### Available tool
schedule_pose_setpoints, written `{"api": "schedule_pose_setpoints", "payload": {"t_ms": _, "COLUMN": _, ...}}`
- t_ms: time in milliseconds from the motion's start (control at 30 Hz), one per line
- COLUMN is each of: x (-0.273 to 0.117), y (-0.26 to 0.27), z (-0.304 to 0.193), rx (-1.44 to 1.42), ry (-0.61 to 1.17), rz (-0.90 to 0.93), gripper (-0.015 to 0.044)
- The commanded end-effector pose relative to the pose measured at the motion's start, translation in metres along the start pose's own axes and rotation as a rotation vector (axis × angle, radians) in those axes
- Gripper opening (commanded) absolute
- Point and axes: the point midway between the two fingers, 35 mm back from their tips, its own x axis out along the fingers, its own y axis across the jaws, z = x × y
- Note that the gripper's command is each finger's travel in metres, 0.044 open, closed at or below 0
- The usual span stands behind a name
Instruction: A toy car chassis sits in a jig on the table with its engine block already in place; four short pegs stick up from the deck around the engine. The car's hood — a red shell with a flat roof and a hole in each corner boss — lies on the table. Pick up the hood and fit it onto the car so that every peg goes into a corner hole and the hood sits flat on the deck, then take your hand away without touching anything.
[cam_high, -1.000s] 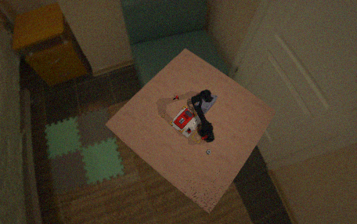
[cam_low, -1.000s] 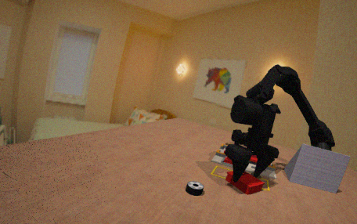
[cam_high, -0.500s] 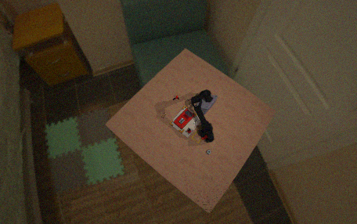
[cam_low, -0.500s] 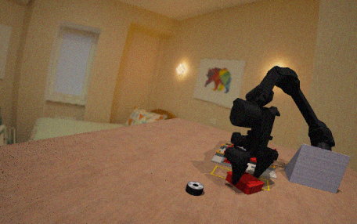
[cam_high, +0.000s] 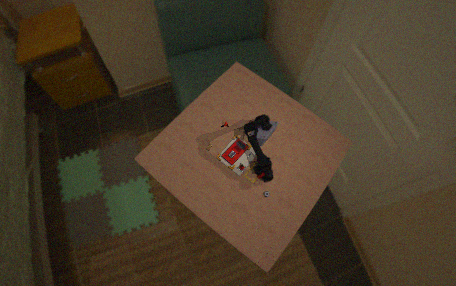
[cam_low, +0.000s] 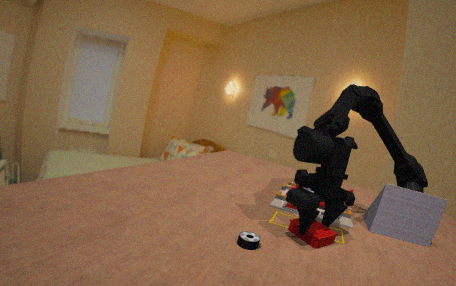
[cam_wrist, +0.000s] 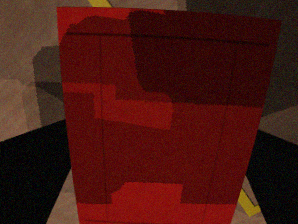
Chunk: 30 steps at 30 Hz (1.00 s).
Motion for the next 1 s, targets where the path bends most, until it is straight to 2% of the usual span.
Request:
{"api": "schedule_pose_setpoints", "payload": {"t_ms": 0, "x": 0.000, "y": 0.000, "z": 0.000, "rx": 0.001, "ry": 0.000, "rz": 0.000, "gripper": 0.0275}}
{"api": "schedule_pose_setpoints", "payload": {"t_ms": 333, "x": -0.014, "y": 0.000, "z": 0.000, "rx": 0.000, "ry": 0.000, "rz": 0.000, "gripper": 0.0012}}
{"api": "schedule_pose_setpoints", "payload": {"t_ms": 367, "x": -0.016, "y": 0.000, "z": 0.000, "rx": 0.000, "ry": 0.001, "rz": 0.001, "gripper": 0.0000}}
{"api": "schedule_pose_setpoints", "payload": {"t_ms": 967, "x": -0.080, "y": 0.001, "z": -0.001, "rx": -0.001, "ry": 0.003, "rz": 0.002, "gripper": 0.0000}}
